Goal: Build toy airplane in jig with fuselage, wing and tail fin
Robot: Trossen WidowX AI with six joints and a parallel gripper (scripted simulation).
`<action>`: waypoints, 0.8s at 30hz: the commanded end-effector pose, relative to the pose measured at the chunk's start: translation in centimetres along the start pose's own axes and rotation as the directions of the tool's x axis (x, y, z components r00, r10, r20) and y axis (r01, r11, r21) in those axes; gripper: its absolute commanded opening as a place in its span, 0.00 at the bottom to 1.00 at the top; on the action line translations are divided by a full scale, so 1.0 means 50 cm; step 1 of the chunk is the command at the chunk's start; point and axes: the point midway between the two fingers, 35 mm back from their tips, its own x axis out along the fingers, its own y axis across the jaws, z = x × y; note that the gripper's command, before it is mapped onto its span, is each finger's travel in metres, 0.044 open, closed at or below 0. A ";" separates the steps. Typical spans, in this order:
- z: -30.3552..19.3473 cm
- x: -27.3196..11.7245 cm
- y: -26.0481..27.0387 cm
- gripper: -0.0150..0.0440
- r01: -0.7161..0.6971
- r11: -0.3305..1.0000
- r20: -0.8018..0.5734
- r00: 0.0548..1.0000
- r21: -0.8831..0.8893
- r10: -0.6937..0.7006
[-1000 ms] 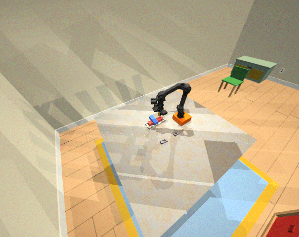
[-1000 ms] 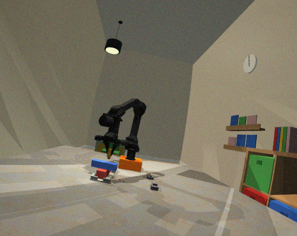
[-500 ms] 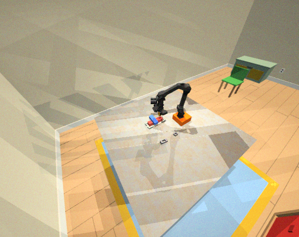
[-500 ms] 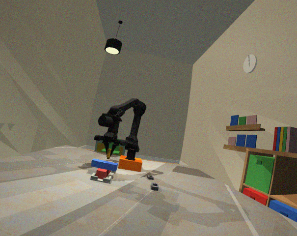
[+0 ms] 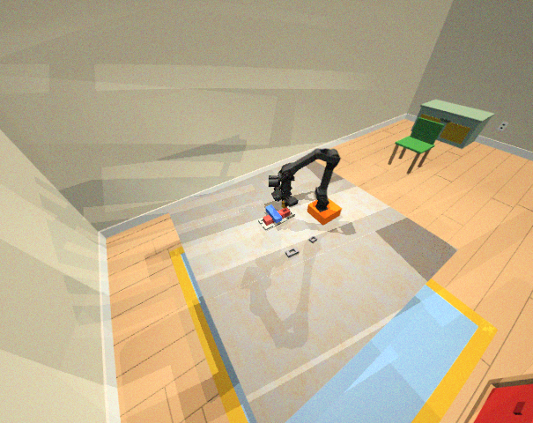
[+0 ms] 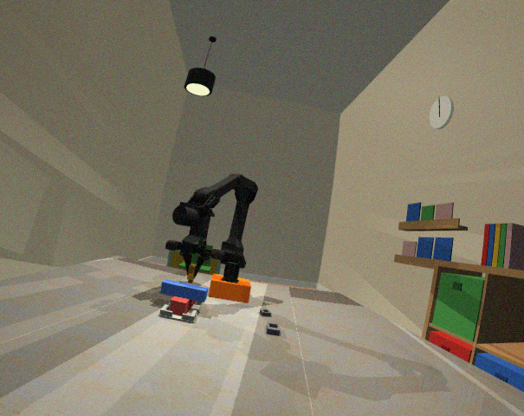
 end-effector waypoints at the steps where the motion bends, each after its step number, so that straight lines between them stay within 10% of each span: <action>1: 0.000 0.016 0.001 0.37 -0.005 1.000 -0.003 1.000 -0.004 0.005; 24: -0.002 0.061 0.002 0.37 -0.002 1.000 -0.004 1.000 -0.002 0.002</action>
